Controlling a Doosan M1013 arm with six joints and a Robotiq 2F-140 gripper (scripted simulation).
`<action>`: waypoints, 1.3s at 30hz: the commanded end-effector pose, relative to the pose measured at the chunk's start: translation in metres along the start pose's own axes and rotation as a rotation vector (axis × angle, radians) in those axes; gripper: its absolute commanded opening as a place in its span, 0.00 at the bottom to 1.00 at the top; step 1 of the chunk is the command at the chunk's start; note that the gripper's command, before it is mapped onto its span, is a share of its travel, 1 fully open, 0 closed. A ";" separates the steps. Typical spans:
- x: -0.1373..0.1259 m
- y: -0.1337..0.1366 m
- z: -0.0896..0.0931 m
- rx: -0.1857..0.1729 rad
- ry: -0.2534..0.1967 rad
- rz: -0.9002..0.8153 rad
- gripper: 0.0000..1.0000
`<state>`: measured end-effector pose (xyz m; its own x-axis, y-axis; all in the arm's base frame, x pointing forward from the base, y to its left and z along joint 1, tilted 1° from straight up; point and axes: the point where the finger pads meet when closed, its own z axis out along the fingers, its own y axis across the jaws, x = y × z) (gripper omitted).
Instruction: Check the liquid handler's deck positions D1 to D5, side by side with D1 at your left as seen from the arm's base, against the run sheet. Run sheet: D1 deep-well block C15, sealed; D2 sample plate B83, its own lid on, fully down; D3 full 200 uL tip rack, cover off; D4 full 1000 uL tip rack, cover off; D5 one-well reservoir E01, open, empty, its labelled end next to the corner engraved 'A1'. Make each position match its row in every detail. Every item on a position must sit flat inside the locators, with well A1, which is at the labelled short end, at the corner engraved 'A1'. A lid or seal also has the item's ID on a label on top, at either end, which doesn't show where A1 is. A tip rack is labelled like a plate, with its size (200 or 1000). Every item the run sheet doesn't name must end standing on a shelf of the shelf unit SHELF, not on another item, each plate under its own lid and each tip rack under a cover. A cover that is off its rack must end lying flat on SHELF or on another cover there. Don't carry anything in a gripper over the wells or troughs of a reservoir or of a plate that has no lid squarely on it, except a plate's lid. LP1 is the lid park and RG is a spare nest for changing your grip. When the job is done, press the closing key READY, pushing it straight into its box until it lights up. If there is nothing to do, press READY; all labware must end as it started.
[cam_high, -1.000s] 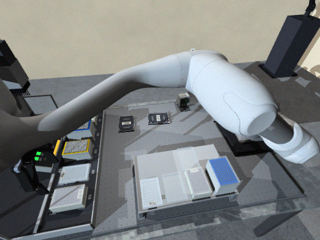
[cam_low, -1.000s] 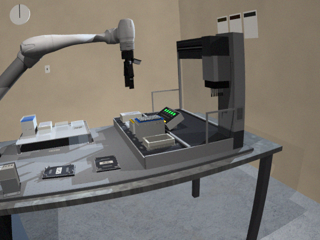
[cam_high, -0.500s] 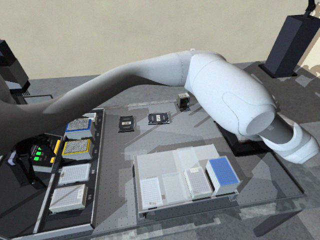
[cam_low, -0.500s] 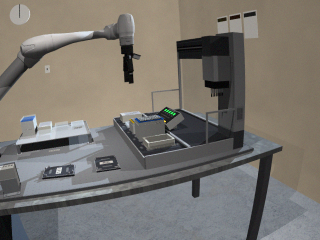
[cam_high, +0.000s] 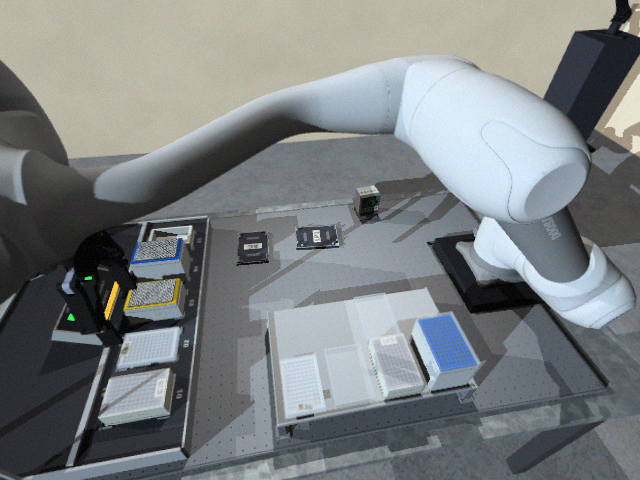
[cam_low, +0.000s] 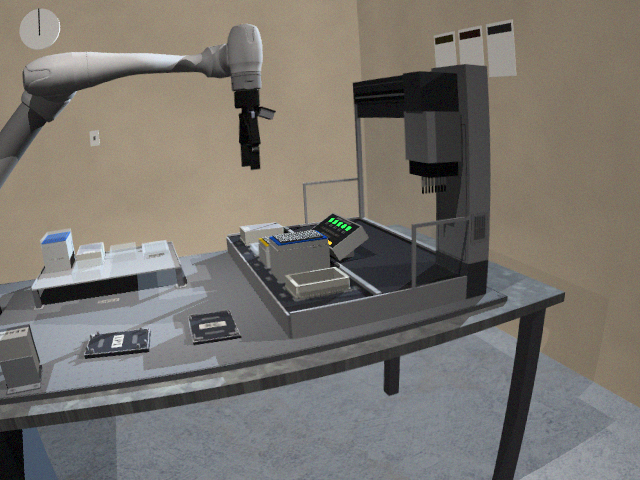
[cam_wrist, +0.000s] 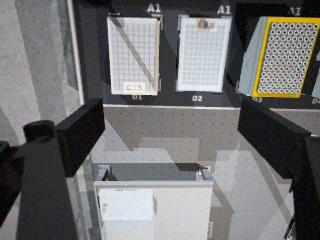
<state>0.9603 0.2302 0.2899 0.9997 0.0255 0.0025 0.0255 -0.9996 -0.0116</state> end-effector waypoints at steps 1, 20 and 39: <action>-0.010 0.015 -0.002 0.001 0.004 0.000 0.79; -0.058 0.085 -0.001 0.001 0.003 0.000 0.79; -0.106 0.156 -0.001 0.001 0.003 0.000 0.79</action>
<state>0.8648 0.0827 0.2878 0.9997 0.0254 0.0037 0.0254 -0.9996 -0.0119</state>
